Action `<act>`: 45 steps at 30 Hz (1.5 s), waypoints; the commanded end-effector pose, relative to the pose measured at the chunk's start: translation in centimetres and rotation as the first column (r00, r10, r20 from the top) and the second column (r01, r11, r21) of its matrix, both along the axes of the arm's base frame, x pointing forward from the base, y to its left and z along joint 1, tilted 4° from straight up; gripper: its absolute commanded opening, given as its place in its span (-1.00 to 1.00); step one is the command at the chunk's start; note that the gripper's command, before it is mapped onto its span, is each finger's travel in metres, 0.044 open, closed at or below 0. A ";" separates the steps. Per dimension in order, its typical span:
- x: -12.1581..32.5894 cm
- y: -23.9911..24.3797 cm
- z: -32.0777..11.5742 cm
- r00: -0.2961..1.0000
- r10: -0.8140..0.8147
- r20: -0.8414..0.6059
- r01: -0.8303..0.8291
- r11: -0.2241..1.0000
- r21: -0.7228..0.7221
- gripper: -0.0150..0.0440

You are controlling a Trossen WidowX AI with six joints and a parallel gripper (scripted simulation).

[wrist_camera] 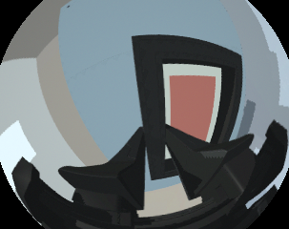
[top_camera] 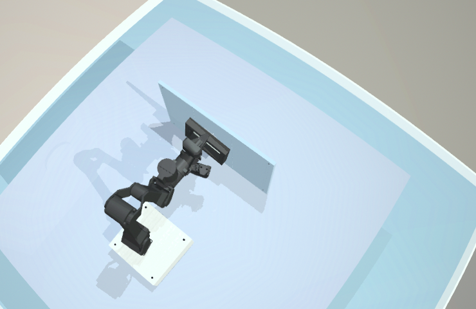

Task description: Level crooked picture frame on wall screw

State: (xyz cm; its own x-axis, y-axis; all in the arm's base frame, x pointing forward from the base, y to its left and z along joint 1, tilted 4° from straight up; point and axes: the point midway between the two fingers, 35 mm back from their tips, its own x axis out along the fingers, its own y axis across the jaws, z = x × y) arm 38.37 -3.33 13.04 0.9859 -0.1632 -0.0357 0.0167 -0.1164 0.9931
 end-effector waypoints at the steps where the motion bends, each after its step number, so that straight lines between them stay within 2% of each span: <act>1: 0.0 0.0 0.0 1.000 0.000 0.000 0.000 1.000 -0.005 -0.49; 32: 0.0 0.1 -0.1 1.000 0.001 -0.029 -0.006 0.985 -0.174 -0.49; 42: 0.0 0.1 -0.2 1.000 0.002 -0.028 -0.007 0.987 -0.159 0.39; 45: 0.0 0.1 -0.2 1.000 0.002 -0.028 -0.007 0.987 -0.159 0.39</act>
